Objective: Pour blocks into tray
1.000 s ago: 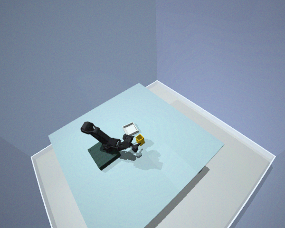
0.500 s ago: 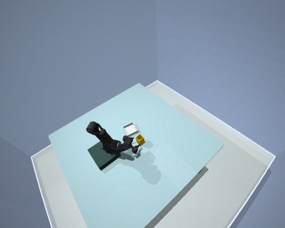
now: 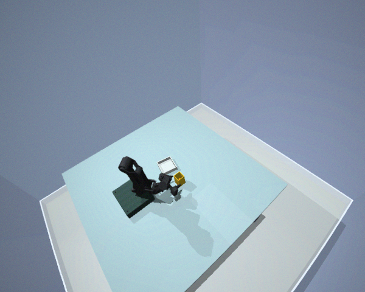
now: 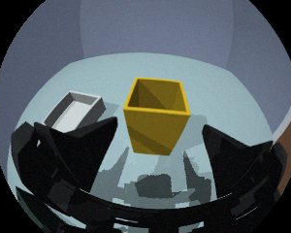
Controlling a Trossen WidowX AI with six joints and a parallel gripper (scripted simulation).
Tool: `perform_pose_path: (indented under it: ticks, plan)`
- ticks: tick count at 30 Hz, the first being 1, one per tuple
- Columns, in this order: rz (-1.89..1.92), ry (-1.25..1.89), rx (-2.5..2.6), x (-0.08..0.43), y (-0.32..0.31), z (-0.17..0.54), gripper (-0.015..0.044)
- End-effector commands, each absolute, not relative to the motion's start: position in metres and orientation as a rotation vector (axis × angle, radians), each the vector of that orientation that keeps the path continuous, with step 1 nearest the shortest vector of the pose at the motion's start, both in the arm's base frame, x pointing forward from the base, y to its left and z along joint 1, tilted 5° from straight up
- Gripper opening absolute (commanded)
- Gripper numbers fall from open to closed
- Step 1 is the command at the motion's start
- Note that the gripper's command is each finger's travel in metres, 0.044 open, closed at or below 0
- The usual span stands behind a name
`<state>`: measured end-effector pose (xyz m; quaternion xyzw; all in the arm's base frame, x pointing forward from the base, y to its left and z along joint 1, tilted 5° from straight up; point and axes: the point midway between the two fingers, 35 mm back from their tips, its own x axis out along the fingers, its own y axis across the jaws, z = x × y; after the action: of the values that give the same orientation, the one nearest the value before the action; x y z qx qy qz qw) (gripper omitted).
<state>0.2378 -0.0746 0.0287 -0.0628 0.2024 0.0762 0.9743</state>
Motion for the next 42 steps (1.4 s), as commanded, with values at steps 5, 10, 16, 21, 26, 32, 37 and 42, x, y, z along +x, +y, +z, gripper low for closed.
perform_pose_path:
  ticks: [5,10,16,21,26,32,37,42]
  plan:
    - [0.151,0.406,-0.127,0.25,-0.072,0.022,0.044]
    - [0.151,0.406,-0.127,0.256,-0.071,0.019,0.044]
    - [0.151,0.405,-0.127,0.264,-0.069,0.014,0.044]
    - [0.151,0.404,-0.126,0.27,-0.067,0.011,0.044]
    - [0.151,0.404,-0.126,0.277,-0.066,0.008,0.044]
    - [0.151,0.403,-0.126,0.285,-0.065,0.004,0.044]
    - [0.151,0.403,-0.126,0.288,-0.065,0.003,0.044]
    - [0.151,0.403,-0.126,0.29,-0.065,0.003,0.0358]
